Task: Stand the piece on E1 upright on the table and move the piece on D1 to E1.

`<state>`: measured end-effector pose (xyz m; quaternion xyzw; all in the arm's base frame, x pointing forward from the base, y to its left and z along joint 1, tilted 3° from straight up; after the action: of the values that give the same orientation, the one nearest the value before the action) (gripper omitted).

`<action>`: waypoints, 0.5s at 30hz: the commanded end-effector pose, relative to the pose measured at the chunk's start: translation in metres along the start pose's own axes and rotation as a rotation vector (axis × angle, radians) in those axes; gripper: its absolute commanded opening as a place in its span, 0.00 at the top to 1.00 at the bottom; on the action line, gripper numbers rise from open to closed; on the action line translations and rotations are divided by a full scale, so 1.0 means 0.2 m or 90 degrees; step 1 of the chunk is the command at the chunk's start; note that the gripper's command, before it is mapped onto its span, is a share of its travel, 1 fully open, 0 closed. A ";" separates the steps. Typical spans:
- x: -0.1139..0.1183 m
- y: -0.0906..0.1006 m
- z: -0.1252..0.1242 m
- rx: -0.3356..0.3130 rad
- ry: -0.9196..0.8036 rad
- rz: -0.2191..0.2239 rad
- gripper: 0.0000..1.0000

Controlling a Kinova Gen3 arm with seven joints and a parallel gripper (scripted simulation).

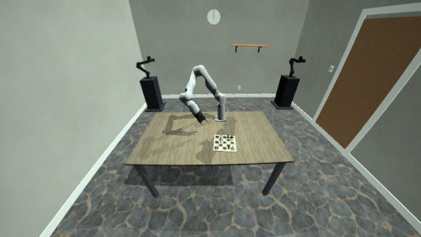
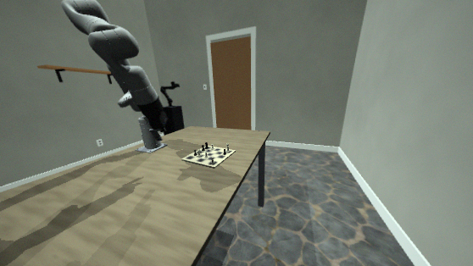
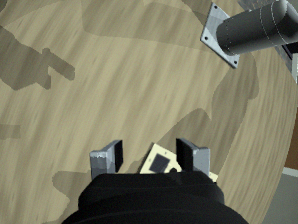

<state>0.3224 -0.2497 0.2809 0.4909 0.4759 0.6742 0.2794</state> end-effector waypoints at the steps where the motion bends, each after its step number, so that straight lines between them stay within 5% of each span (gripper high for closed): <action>1: 0.01 -0.01 0.00 0.002 -0.013 0.010 0.00; 15: -0.03 -0.02 0.01 -0.009 -0.074 0.022 0.00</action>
<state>0.3245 -0.2513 0.2757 0.5204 0.4549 0.6601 0.2940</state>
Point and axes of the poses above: the point where the finger pads meet when closed, its own y axis back along the fingers, its own x axis across the jaws, z = x × y, the point moved 10 cm from there along y, back along the fingers
